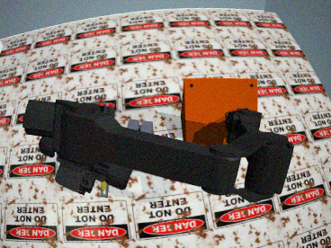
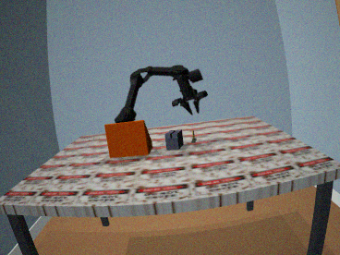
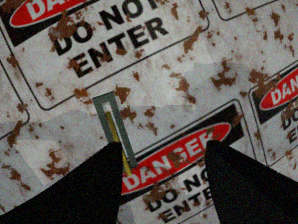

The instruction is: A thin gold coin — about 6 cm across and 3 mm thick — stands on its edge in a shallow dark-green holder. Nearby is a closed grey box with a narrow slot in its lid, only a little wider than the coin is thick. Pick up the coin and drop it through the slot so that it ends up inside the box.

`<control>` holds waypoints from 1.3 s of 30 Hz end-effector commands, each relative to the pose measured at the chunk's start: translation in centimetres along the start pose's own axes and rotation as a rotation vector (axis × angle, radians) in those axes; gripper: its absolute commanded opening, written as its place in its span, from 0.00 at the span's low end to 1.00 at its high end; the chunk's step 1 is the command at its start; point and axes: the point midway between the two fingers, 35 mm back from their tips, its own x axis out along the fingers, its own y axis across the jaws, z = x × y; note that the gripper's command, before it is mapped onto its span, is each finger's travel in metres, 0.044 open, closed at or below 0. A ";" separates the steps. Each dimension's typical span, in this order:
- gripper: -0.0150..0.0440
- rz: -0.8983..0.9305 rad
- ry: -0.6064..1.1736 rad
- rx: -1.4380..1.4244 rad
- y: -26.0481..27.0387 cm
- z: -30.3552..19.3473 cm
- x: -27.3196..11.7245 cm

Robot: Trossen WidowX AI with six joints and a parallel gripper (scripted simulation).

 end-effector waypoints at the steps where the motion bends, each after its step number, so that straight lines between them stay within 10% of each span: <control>1: 0.53 0.220 0.094 -0.262 0.4 -3.5 0.5; 39: 0.53 0.219 0.093 -0.263 1.5 -4.1 6.8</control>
